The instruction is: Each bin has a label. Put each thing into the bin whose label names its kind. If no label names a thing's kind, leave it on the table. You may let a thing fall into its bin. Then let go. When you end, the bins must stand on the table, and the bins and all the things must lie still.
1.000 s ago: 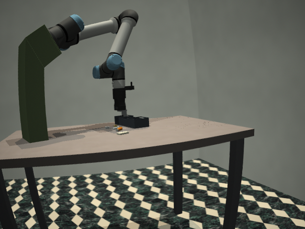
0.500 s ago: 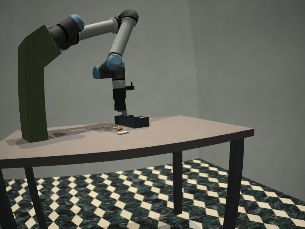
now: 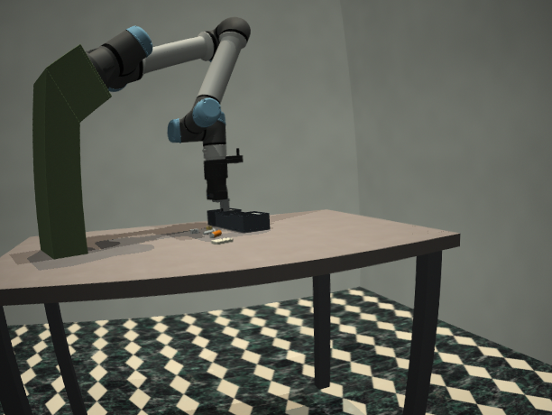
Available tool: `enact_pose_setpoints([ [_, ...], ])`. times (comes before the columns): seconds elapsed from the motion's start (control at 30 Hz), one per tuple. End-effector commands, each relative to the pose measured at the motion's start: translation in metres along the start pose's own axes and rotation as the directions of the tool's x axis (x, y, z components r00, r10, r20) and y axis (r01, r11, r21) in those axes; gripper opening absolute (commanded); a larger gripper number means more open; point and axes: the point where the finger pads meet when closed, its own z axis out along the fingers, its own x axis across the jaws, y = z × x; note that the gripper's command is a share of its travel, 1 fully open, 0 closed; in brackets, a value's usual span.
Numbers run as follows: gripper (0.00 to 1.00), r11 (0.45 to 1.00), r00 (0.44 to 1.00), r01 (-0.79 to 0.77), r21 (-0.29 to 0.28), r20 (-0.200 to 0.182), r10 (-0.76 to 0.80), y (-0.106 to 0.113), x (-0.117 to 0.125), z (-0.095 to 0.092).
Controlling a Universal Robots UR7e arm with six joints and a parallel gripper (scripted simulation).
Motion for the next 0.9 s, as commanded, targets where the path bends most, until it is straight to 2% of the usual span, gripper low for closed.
enact_pose_setpoints([
  [0.0,0.31,1.0,1.0,0.0,0.001,0.0,0.0,0.0,0.0,-0.002],
  [0.8,0.31,1.0,1.0,0.0,0.001,0.0,0.0,0.0,0.0,-0.028],
  [0.87,0.31,1.0,1.0,0.0,0.001,0.0,0.0,0.0,0.0,-0.036],
])
